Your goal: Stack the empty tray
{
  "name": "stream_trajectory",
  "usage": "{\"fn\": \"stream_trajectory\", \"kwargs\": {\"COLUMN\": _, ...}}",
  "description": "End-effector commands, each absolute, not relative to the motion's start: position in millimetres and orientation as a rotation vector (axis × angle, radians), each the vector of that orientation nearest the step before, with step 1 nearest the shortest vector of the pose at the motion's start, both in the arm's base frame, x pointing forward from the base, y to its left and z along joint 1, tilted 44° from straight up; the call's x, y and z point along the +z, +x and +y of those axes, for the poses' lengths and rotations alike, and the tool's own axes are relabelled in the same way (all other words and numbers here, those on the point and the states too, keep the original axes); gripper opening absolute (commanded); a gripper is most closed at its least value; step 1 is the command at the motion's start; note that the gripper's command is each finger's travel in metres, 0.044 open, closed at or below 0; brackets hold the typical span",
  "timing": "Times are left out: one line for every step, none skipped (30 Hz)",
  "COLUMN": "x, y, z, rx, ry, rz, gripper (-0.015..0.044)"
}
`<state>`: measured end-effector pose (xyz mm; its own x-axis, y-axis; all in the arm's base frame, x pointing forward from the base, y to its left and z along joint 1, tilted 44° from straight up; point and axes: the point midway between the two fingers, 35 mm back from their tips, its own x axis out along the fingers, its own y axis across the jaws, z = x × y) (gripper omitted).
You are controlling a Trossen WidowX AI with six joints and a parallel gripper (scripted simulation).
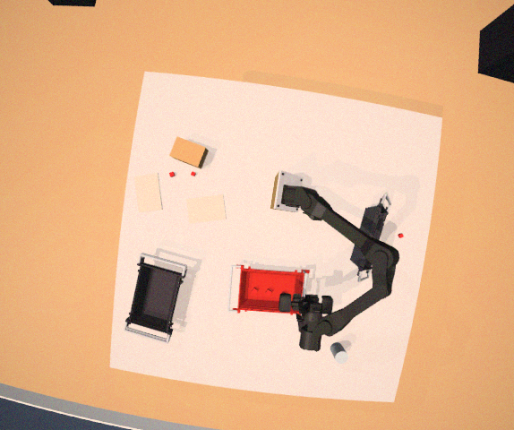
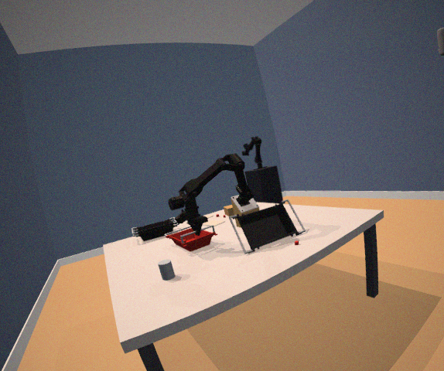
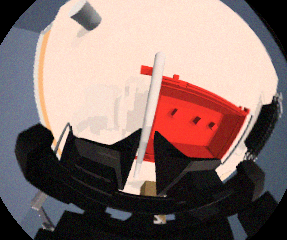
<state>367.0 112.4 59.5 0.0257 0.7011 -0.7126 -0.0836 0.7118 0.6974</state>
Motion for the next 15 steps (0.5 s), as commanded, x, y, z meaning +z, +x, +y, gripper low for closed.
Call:
{"fn": "stream_trajectory", "kwargs": {"x": 41, "y": 367, "z": 105, "rx": 0.649, "ry": 0.548, "rz": 1.441, "gripper": 0.0088}}
{"fn": "stream_trajectory", "kwargs": {"x": 36, "y": 367, "z": 104, "rx": 0.649, "ry": 0.548, "rz": 1.441, "gripper": 0.0088}}
{"fn": "stream_trajectory", "kwargs": {"x": 30, "y": 367, "z": 104, "rx": 0.649, "ry": 0.548, "rz": 1.441, "gripper": 0.0088}}
{"fn": "stream_trajectory", "kwargs": {"x": 25, "y": 368, "z": 104, "rx": 0.649, "ry": 0.548, "rz": 1.441, "gripper": 0.0088}}
{"fn": "stream_trajectory", "kwargs": {"x": 21, "y": 368, "z": 105, "rx": 0.649, "ry": 0.548, "rz": 1.441, "gripper": 0.0088}}
{"fn": "stream_trajectory", "kwargs": {"x": 20, "y": 368, "z": 105, "rx": 0.649, "ry": 0.548, "rz": 1.441, "gripper": 0.0088}}
{"fn": "stream_trajectory", "kwargs": {"x": 21, "y": 368, "z": 104, "rx": 0.649, "ry": 0.548, "rz": 1.441, "gripper": 0.0088}}
{"fn": "stream_trajectory", "kwargs": {"x": 23, "y": 368, "z": 102, "rx": 0.649, "ry": 0.548, "rz": 1.441, "gripper": 0.0088}}
{"fn": "stream_trajectory", "kwargs": {"x": 26, "y": 368, "z": 100, "rx": 0.649, "ry": 0.548, "rz": 1.441, "gripper": 0.0088}}
{"fn": "stream_trajectory", "kwargs": {"x": 29, "y": 369, "z": 97, "rx": 0.649, "ry": 0.547, "rz": 1.441, "gripper": 0.0088}}
{"fn": "stream_trajectory", "kwargs": {"x": 33, "y": 369, "z": 94, "rx": 0.648, "ry": 0.547, "rz": 1.441, "gripper": 0.0088}}
{"fn": "stream_trajectory", "kwargs": {"x": 39, "y": 369, "z": 89, "rx": 0.648, "ry": 0.547, "rz": 1.441, "gripper": 0.0088}}
{"fn": "stream_trajectory", "kwargs": {"x": 44, "y": 369, "z": 85, "rx": 0.648, "ry": 0.547, "rz": 1.441, "gripper": 0.0088}}
{"fn": "stream_trajectory", "kwargs": {"x": 49, "y": 368, "z": 82, "rx": 0.648, "ry": 0.547, "rz": 1.441, "gripper": 0.0088}}
{"fn": "stream_trajectory", "kwargs": {"x": 53, "y": 368, "z": 79, "rx": 0.648, "ry": 0.547, "rz": 1.441, "gripper": 0.0088}}
